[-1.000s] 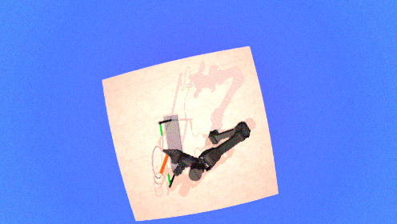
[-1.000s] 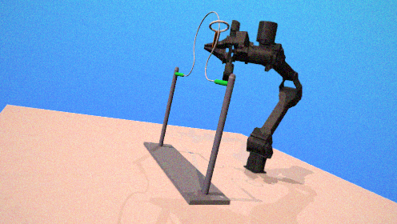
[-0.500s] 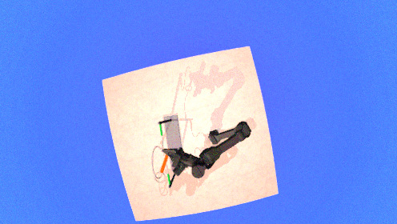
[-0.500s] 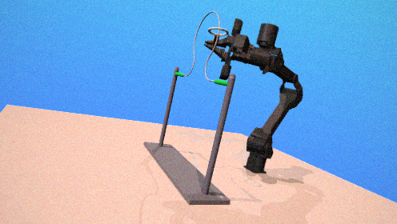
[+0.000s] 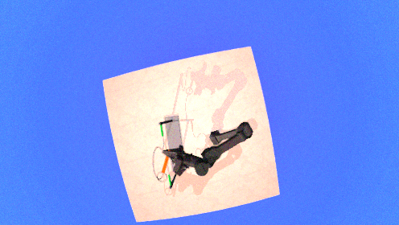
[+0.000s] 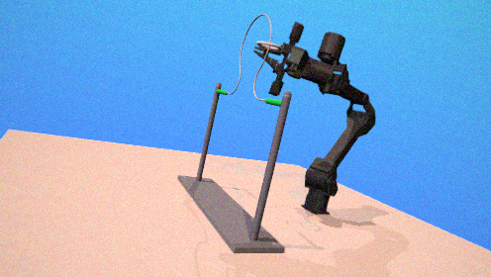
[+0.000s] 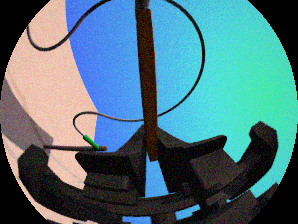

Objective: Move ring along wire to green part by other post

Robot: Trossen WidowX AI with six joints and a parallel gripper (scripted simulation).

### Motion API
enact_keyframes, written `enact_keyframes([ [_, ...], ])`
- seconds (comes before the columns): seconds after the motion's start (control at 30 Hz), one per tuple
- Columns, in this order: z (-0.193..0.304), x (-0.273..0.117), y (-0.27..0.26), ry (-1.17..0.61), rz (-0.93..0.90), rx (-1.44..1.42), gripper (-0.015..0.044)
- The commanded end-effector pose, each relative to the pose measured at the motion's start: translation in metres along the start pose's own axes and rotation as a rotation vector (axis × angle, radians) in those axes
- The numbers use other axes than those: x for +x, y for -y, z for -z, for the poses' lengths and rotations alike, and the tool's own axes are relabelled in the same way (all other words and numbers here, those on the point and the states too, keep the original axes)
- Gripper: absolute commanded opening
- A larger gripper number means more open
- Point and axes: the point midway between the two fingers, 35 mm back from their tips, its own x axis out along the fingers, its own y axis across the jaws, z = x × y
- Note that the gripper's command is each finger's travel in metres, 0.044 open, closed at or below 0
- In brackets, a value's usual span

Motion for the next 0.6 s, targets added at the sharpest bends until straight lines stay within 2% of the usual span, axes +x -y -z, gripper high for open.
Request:
enact_keyframes([
  [0.0, -0.0002, -0.0001, 0.0018, 0.009, 0.026, -0.047, -0.015],
  [0.57, -0.0014, 0.0003, 0.0107, 0.032, 0.13, -0.243, -0.015],
])
